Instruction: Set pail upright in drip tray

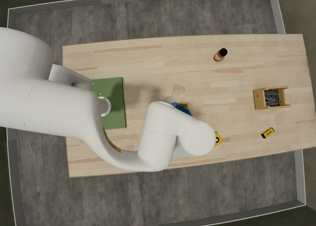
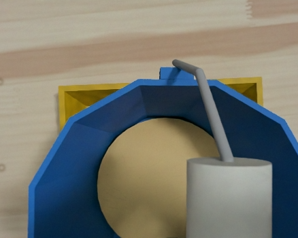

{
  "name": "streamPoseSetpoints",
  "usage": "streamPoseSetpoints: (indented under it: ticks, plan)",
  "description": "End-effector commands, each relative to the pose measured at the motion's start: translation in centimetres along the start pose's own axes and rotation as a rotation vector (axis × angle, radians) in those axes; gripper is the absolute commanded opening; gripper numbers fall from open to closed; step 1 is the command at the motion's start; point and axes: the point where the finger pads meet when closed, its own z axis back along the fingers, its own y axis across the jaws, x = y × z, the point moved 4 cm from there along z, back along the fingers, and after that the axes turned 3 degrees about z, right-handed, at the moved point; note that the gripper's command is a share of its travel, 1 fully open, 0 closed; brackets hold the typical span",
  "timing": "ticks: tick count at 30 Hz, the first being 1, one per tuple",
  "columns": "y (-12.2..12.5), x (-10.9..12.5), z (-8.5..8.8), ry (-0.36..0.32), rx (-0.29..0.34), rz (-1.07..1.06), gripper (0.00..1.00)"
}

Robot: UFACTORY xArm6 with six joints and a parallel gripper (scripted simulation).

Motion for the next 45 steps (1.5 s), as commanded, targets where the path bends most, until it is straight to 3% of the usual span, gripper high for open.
streamPoseSetpoints:
  ticks: [1,26,45]
  plan:
    - [-0.1,0.0,-0.2,0.001,-0.004,0.0,0.0]
    - [-0.1,0.0,-2.6,0.001,-0.004,0.0,0.0]
    - [-0.1,0.0,-3.3,0.001,-0.004,0.0,0.0]
